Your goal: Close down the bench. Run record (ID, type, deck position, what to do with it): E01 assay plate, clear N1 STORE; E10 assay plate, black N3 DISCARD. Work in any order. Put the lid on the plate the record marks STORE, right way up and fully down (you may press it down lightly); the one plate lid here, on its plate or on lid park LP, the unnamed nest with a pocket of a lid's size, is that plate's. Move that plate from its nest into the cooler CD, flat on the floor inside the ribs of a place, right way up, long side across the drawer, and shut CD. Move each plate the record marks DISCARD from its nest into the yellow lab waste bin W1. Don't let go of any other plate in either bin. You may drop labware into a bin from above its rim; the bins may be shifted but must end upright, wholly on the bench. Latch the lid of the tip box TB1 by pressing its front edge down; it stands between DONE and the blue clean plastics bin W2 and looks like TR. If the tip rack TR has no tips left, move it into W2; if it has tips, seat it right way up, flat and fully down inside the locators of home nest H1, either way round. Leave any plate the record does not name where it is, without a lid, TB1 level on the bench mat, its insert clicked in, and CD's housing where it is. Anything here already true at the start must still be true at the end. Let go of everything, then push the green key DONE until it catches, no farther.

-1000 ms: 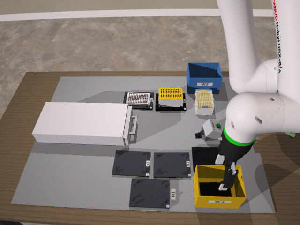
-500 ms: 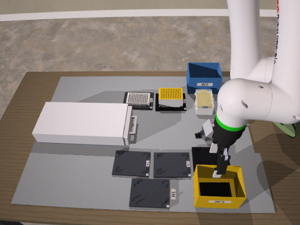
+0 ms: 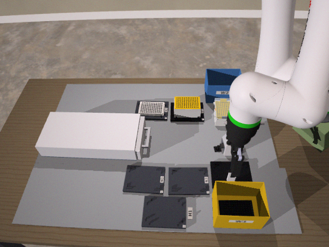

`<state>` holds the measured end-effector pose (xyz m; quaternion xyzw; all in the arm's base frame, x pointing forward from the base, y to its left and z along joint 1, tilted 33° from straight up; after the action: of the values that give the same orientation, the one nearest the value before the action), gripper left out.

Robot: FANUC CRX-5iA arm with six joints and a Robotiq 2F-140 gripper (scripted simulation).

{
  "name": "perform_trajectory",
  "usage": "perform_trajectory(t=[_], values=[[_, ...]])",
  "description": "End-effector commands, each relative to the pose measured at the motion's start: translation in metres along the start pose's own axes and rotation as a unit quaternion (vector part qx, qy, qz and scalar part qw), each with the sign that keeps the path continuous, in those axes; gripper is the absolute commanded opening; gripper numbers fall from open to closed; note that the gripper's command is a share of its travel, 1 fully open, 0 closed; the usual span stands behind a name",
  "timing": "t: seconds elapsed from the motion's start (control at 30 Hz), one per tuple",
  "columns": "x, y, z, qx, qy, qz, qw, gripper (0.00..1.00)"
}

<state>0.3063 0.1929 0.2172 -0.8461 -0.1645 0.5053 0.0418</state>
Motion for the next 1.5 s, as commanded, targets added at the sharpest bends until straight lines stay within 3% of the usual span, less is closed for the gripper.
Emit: perform_trajectory(t=[0.0, 1.47], values=[[-0.001, 0.014, -0.004, -0.001, -0.002, -0.002, 1.000, 0.66], [-0.007, 0.170, -0.039, -0.001, -0.002, -0.002, 1.000, 0.66]])
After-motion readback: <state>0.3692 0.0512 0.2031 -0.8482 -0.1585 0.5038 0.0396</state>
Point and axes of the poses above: the point where the finger pads meet when closed, its own x axis out along the fingers, its own y axis across the jaws, z = x × y, the point moved 8 cm from there along -x, back along the fingers, and after that the axes turned 7 degrees about -x, right-handed, at the moved point
